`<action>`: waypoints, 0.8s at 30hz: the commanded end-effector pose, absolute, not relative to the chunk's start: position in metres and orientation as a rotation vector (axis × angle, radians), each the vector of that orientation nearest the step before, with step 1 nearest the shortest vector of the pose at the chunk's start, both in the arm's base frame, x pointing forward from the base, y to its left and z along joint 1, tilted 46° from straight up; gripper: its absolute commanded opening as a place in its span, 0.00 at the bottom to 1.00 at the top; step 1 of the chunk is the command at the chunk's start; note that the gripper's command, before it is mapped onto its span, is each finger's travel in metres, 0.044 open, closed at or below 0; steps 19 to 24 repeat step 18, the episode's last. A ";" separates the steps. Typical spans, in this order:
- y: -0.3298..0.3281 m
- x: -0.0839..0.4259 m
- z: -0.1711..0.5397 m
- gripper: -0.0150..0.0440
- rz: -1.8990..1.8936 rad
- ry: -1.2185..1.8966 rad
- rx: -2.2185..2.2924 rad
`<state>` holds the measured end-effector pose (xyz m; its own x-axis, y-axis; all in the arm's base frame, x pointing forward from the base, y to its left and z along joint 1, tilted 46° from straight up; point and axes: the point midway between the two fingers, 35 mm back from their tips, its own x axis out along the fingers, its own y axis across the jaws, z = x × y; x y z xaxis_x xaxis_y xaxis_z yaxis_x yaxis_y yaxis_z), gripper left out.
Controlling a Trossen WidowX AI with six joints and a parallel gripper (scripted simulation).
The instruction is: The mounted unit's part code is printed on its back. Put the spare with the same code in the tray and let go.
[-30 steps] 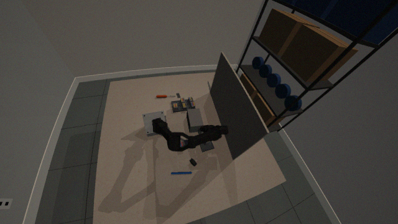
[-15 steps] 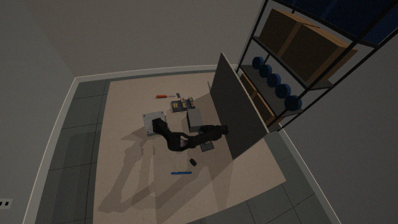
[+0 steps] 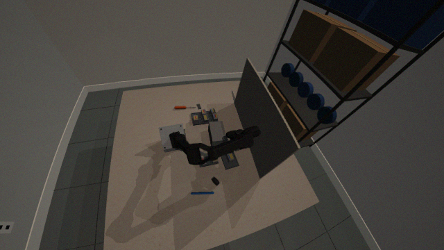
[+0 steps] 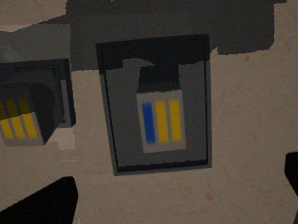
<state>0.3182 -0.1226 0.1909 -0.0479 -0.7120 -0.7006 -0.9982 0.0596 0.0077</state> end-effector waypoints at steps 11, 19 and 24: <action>-0.121 0.318 0.192 1.00 0.706 1.818 -1.704; -0.121 0.318 0.192 1.00 0.706 1.818 -1.704; -0.121 0.318 0.192 1.00 0.706 1.818 -1.704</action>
